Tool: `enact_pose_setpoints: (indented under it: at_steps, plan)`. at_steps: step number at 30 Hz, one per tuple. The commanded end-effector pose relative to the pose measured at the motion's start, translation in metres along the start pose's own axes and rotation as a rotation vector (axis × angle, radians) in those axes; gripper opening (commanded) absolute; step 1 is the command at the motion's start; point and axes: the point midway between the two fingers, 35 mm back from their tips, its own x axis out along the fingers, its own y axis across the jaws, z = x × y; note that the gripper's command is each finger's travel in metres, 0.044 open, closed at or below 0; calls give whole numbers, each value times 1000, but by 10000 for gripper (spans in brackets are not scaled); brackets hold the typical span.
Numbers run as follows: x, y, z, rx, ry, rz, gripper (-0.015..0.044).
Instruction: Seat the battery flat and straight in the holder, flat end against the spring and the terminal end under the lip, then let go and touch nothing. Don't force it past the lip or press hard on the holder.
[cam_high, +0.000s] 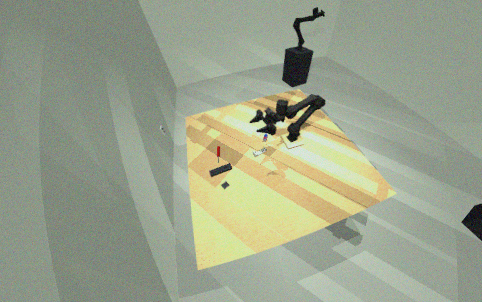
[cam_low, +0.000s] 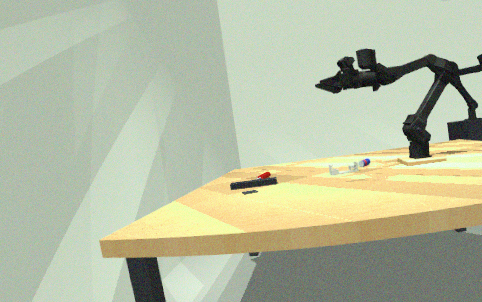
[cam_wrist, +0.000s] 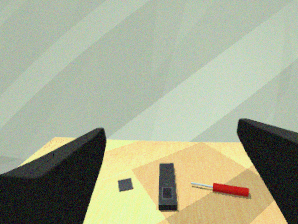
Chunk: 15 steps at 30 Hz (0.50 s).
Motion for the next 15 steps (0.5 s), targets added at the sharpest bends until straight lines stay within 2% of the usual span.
enact_pose_setpoints:
  at_steps: [1, 3, 6, 9, 15]
  plan:
    - [1, -2, -3, 15, 14, -5, 374]
    - [7, -15, -26, 141, 123, -56, 321]
    - [8, -48, -80, 448, 352, -227, 250]
    - [-5, -77, -127, 749, 532, -450, 250]
    - [-48, -108, -186, 1185, 715, -883, 250]
